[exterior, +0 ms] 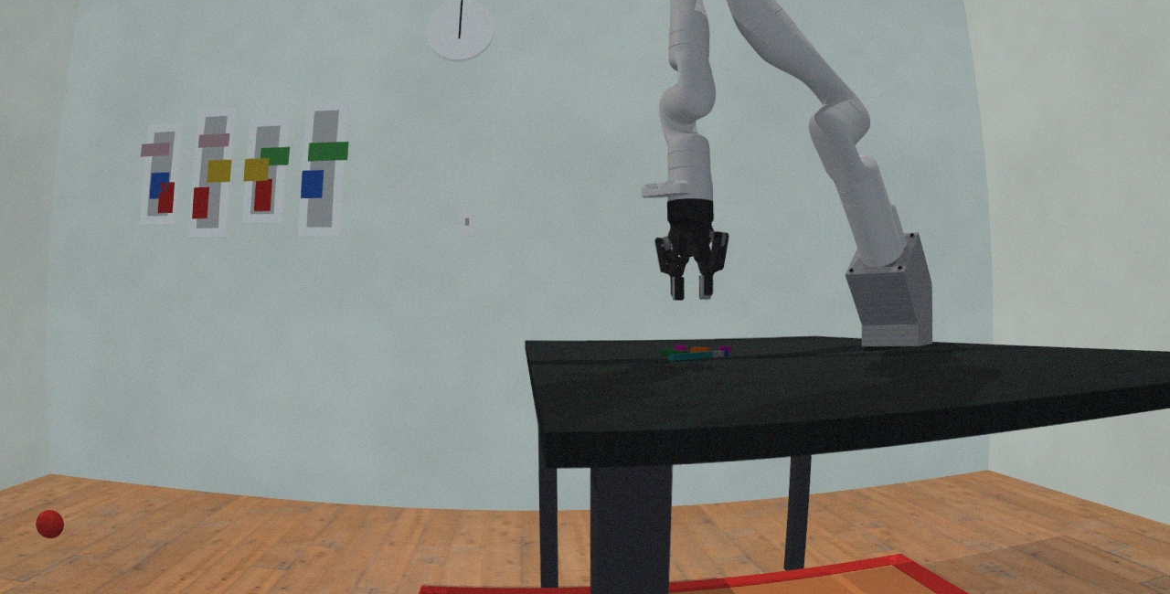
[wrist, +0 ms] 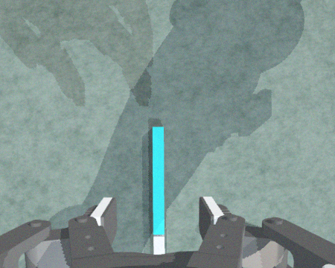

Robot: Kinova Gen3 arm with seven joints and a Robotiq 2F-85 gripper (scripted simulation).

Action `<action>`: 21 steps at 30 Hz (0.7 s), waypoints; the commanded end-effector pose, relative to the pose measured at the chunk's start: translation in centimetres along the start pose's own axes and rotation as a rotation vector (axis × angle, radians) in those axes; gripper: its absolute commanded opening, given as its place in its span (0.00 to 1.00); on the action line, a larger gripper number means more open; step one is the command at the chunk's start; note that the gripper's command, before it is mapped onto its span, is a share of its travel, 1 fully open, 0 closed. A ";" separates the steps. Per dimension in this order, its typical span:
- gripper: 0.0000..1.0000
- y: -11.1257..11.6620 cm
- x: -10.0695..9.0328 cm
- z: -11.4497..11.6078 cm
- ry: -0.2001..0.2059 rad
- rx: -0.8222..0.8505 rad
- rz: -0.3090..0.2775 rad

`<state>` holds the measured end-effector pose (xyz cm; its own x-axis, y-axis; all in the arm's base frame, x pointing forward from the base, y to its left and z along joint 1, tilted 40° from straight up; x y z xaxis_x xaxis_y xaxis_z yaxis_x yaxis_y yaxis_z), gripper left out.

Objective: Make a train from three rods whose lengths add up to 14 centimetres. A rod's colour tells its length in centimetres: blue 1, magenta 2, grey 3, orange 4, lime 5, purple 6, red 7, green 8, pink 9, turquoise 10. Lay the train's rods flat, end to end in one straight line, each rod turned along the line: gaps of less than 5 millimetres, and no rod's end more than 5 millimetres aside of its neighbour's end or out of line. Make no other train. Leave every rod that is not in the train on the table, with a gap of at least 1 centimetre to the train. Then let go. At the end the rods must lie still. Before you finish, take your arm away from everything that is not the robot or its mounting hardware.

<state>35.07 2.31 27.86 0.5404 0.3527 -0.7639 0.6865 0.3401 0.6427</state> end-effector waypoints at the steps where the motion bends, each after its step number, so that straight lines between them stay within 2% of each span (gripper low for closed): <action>1: 1.00 0.0 0.0 0.0 -0.001 0.000 0.000; 21: 1.00 0.0 -0.8 0.0 -0.001 0.000 0.000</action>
<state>34.60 2.64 28.41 0.5334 0.3616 -0.7647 0.6812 0.3523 0.6418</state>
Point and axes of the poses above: the point where the finger pads meet when closed, its own x axis out along the fingers, its own z axis across the jaws, y = z × x, the point moved 9 cm from there along -x, back along the fingers, and after that the axes turned 3 degrees about x, right-handed, at the moved point
